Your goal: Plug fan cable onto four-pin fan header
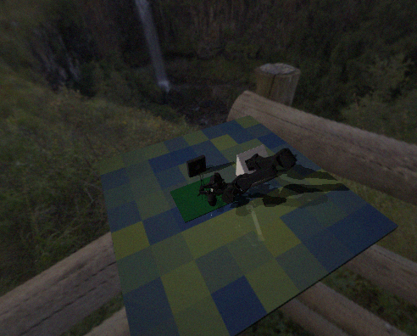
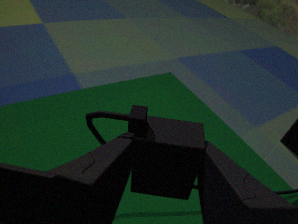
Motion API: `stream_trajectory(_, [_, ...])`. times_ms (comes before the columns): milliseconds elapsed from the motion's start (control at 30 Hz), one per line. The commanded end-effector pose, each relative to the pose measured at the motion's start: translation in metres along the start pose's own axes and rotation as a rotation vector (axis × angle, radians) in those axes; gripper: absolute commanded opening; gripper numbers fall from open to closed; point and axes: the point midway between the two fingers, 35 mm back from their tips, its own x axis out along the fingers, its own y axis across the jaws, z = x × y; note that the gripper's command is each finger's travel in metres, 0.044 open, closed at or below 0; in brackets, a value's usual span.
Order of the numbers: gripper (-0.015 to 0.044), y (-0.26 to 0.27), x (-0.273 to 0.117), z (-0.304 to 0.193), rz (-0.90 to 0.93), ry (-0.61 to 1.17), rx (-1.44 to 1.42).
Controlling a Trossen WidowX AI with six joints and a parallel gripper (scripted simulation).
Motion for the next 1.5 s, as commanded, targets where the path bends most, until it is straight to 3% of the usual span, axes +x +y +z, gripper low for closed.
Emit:
stream_trajectory(0, [0.0000, -0.001, -0.007, 0.002, 0.024, -0.046, 0.038])
stream_trajectory(333, [0.0000, -0.001, -0.019, 0.006, 0.078, -0.128, 0.115])
stream_trajectory(1467, [0.0000, 0.000, -0.017, 0.009, 0.064, -0.115, 0.103])
